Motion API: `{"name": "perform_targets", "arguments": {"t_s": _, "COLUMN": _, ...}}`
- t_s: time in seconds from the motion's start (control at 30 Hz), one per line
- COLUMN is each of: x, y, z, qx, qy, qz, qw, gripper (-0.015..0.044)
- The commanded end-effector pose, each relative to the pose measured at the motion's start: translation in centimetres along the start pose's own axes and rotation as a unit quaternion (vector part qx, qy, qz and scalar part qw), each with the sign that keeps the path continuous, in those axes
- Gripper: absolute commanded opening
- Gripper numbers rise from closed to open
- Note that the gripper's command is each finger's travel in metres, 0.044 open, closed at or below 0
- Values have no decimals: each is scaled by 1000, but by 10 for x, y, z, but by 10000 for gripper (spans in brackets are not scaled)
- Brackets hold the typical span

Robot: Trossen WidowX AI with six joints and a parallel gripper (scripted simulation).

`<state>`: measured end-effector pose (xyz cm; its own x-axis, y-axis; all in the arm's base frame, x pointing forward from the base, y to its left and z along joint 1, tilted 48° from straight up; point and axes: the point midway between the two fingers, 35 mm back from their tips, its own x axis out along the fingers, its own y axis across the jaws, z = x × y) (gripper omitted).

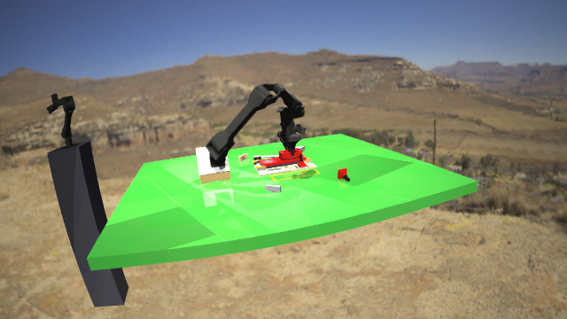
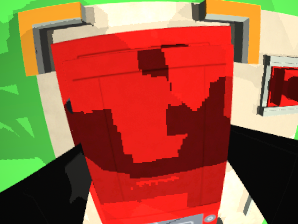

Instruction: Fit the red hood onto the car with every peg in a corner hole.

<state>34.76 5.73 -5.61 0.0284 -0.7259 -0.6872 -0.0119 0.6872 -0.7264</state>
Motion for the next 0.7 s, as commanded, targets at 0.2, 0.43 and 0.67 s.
{"name": "perform_targets", "arguments": {"t_s": 0.2, "x": 5, "y": 0, "z": -1, "qx": -3, "qy": 0, "qz": -3, "qw": 1000, "gripper": 0}}
{"name": "perform_targets", "arguments": {"t_s": 0.43, "x": 4, "y": 0, "z": 0, "qx": 0, "qy": 0, "qz": 0, "qw": 1000, "gripper": 26}}
{"name": "perform_targets", "arguments": {"t_s": 0.67, "x": 4, "y": 0, "z": 0, "qx": 0, "qy": 0, "qz": 0, "qw": 1000, "gripper": 210}}
